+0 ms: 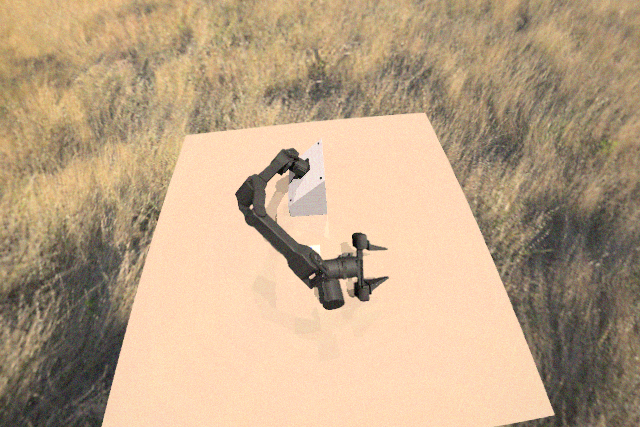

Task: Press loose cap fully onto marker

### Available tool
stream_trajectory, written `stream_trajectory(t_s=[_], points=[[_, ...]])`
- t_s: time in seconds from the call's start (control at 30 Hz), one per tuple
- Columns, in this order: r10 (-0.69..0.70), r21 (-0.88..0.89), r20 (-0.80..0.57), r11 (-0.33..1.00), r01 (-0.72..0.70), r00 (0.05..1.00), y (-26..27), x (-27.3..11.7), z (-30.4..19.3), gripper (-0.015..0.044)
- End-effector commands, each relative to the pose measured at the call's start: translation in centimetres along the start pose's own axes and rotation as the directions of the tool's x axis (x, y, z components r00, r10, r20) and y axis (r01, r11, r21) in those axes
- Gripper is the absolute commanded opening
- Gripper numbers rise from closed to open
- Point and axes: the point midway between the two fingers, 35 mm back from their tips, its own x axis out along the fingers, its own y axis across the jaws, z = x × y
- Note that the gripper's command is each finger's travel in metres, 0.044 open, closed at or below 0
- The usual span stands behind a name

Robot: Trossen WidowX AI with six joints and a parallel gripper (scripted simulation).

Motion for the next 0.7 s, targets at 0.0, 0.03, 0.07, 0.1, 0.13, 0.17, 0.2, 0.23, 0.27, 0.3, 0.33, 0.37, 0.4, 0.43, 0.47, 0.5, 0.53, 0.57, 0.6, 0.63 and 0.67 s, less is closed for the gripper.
stream_trajectory(t_s=[0.0,0.03,0.07,0.1,0.13,0.17,0.2,0.23,0.27,0.3,0.33,0.37,0.4,0.43,0.47,0.5,0.53,0.57,0.6,0.63,0.67], points=[[0.003,-0.016,0.008,1.0,-0.003,1.0,0.0,0.0,0.1,0.0374],[0.013,-0.063,0.032,0.998,-0.011,0.999,-0.1,0.1,0.3,0.0348],[0.029,-0.142,0.071,0.99,-0.019,0.997,-0.2,0.3,0.7,0.0321],[0.049,-0.239,0.12,0.971,-0.019,0.992,-0.3,0.4,1.3,0.0295],[0.07,-0.334,0.168,0.943,-0.009,0.983,-0.5,0.4,1.8,0.0269],[0.09,-0.425,0.216,0.905,0.011,0.972,-0.6,0.5,2.3,0.0252],[0.111,-0.51,0.264,0.859,0.041,0.958,-0.8,0.4,2.8,0.0252],[0.132,-0.588,0.31,0.805,0.081,0.942,-0.9,0.4,3.3,0.0252],[0.153,-0.656,0.355,0.743,0.129,0.922,-1.0,0.3,3.8,0.0252],[0.175,-0.714,0.399,0.675,0.186,0.9,-1.2,0.1,4.3,0.0252],[0.196,-0.76,0.441,0.6,0.249,0.876,-1.3,-0.1,4.8,0.0252],[0.219,-0.793,0.482,0.521,0.316,0.848,-1.4,-0.3,5.2,0.0252],[0.241,-0.811,0.521,0.437,0.388,0.819,-1.5,-0.6,5.6,0.0252],[0.264,-0.815,0.558,0.351,0.461,0.787,-1.7,-0.9,6.0,0.0252],[0.287,-0.804,0.593,0.262,0.533,0.753,-1.8,-1.3,6.4,0.0252],[0.31,-0.778,0.625,0.173,0.604,0.716,-1.9,-1.7,6.7,0.0252],[0.333,-0.744,0.655,0.125,0.657,0.678,-2.0,-2.1,7.0,0.0252],[0.346,-0.719,0.67,0.084,0.689,0.657,-2.1,-2.3,7.2,0.0252],[0.357,-0.695,0.682,0.044,0.718,0.638,-2.1,-2.6,7.3,0.0252],[0.368,-0.667,0.694,0.003,0.745,0.619,-2.2,-2.8,7.4,0.0252],[0.391,-0.617,0.715,-0.034,0.786,0.579,-2.3,-3.3,7.6,0.0252]])
